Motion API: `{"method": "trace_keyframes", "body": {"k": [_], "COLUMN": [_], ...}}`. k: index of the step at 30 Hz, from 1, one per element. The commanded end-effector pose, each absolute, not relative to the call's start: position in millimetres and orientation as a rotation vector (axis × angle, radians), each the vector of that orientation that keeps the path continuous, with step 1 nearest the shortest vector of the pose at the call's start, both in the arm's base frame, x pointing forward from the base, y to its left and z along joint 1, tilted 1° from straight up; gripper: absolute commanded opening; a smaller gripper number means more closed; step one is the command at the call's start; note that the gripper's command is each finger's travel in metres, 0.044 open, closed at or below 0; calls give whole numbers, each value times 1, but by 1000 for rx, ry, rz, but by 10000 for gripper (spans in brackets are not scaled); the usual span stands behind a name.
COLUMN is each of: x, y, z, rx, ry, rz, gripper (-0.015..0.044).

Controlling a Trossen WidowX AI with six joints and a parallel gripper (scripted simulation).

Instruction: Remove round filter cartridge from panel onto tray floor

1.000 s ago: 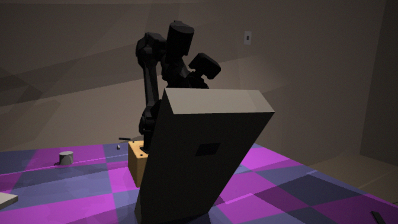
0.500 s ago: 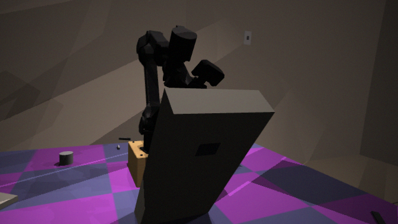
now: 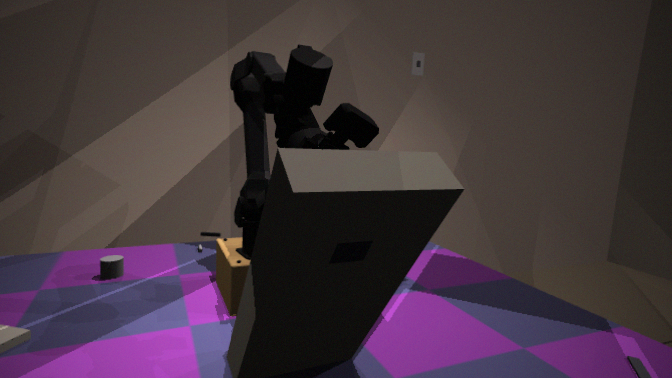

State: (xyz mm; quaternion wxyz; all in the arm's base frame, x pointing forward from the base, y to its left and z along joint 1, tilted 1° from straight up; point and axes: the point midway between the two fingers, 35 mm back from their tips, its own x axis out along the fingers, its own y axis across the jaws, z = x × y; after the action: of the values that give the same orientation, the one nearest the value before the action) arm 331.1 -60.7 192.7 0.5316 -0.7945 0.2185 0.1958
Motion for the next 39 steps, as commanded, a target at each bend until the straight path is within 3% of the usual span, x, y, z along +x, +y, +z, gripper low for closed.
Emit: {"method": "trace_keyframes", "body": {"k": [1, 39], "x": [331, 343], "y": [-61, -63], "z": [193, 186], "rx": [-1897, -1897], "ry": [523, 522], "rz": [467, 466], "gripper": [106, 106]}}
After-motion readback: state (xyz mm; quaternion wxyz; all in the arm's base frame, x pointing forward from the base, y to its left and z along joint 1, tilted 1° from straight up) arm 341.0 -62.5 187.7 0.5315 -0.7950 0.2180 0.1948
